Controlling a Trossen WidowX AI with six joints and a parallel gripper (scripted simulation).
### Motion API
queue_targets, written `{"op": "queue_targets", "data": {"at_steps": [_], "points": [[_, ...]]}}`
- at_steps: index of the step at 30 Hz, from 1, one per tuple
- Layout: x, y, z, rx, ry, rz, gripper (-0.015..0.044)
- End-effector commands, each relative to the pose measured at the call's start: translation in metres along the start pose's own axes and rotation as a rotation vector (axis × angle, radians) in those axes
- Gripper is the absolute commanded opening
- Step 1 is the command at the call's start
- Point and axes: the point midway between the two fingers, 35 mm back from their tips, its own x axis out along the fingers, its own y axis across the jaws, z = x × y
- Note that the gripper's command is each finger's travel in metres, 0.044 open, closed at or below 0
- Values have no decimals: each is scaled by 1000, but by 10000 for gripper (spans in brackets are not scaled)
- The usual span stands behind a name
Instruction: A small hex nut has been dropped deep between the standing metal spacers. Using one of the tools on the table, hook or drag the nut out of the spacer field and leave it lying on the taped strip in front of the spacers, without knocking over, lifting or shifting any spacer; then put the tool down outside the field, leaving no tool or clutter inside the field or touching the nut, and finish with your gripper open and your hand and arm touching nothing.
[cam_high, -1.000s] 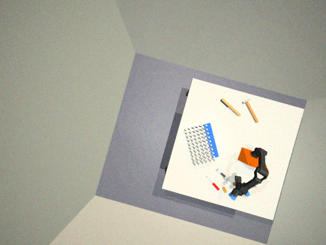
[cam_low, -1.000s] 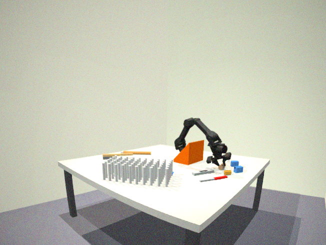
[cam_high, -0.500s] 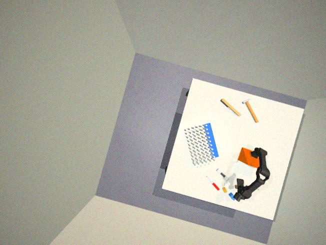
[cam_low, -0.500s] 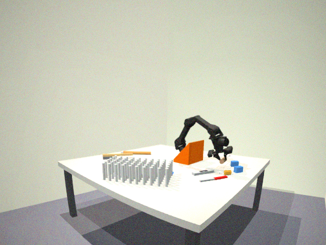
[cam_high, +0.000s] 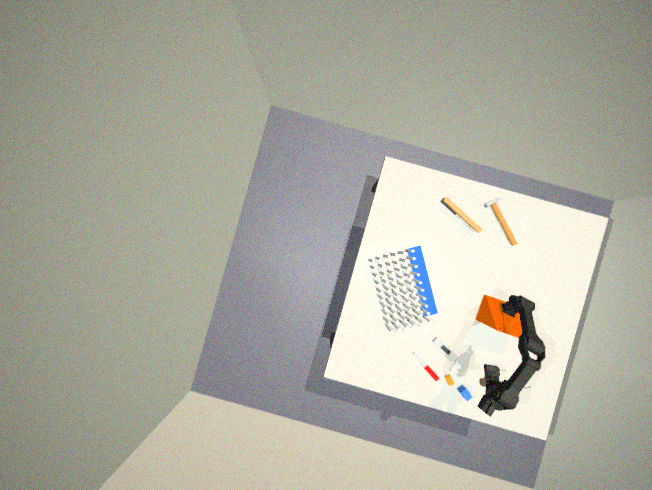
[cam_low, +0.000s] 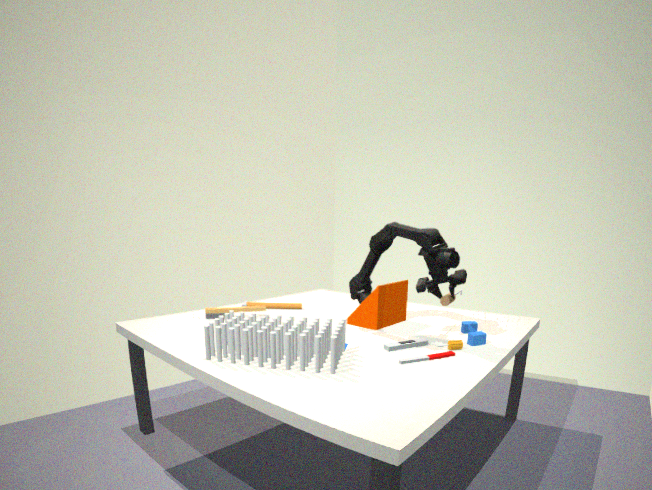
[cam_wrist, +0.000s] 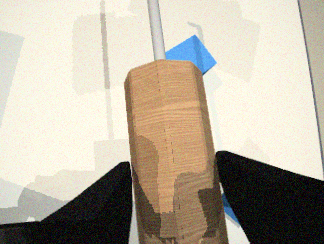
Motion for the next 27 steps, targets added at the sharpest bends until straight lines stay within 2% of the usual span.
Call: {"op": "queue_targets", "data": {"at_steps": [1, 12, 27], "points": [[-22, -4, 16, 3, -7, -11, 0], [-40, -2, 22, 28, 3, -23, 0], [-110, 42, -8, 319, 156, -150, 0]]}}
